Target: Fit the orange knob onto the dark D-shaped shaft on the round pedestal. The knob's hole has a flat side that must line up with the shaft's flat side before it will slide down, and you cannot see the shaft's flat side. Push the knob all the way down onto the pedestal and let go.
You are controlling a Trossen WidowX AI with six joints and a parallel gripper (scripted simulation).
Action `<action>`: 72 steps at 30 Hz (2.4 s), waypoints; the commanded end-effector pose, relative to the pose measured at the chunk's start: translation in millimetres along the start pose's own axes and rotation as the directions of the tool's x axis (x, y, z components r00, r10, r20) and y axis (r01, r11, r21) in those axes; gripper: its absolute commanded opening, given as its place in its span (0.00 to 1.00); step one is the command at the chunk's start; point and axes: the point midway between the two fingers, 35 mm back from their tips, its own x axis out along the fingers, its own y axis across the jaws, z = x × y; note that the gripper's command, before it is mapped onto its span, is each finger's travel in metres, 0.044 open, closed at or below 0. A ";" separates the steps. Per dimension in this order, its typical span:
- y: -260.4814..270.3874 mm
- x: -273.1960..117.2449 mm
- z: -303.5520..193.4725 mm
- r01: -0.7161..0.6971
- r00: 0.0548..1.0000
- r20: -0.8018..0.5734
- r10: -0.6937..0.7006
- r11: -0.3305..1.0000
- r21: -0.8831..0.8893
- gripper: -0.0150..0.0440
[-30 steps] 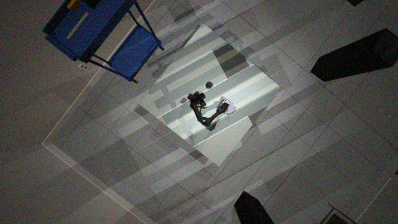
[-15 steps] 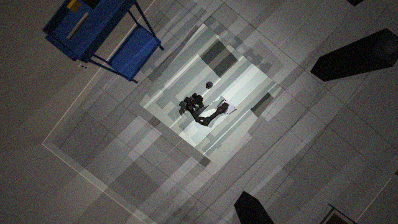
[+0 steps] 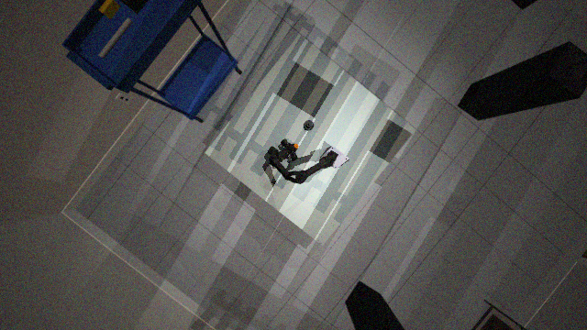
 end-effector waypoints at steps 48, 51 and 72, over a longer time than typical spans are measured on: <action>-0.7 -13.9 -12.7 -0.008 0.981 0.194 0.009 1.000 -0.006 0.69; -0.7 -13.9 -12.7 -0.008 0.981 0.194 0.009 1.000 -0.006 0.69; -4.0 -57.9 52.7 -0.109 0.984 0.139 0.111 0.994 -0.022 1.00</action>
